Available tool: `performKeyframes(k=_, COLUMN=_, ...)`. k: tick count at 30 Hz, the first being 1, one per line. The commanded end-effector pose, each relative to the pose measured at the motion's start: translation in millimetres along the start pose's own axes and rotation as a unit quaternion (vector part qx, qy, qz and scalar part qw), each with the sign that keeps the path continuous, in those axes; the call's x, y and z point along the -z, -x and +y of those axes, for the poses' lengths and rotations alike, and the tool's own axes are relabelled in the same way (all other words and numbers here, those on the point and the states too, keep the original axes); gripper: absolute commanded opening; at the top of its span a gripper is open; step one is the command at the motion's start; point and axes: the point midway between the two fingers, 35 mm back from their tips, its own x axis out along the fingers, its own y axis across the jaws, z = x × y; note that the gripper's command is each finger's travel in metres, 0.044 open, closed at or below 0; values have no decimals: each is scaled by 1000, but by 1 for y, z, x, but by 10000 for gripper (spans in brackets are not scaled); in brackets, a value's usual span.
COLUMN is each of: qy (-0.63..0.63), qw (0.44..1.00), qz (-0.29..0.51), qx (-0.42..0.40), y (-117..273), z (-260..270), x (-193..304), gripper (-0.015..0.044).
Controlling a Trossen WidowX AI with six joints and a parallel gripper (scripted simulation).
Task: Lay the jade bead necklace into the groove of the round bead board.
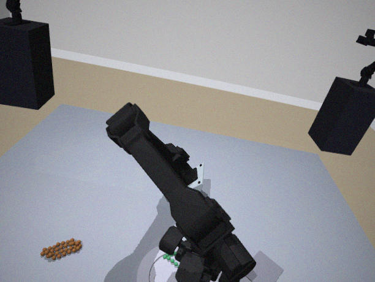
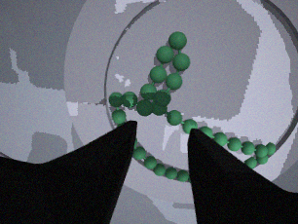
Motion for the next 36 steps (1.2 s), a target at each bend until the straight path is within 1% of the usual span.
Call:
performKeyframes(k=1, qy=346, qw=938, qz=-2, qx=-1, y=12, z=-34, x=6, gripper=120)
performKeyframes(k=5, qy=506, qw=863, qz=-2, qx=0, y=16, z=-50, x=11, gripper=120)
performKeyframes(k=11, qy=646, qw=763, qz=-2, qx=0, y=19, z=-64, x=16, gripper=120)
performKeyframes(k=12, qy=654, qw=757, qz=-2, qx=0, y=19, z=-64, x=16, gripper=120)
performKeyframes(k=28, qy=655, qw=756, qz=-2, qx=0, y=19, z=-64, x=16, gripper=120)
performKeyframes(k=33, qy=655, qw=756, qz=-2, qx=1, y=4, z=-65, x=16, gripper=120)
performKeyframes(k=34, qy=652, qw=758, qz=-2, qx=-1, y=12, z=-63, x=16, gripper=120)
performKeyframes(k=36, qy=652, qw=758, qz=-2, qx=-1, y=11, z=-63, x=15, gripper=120)
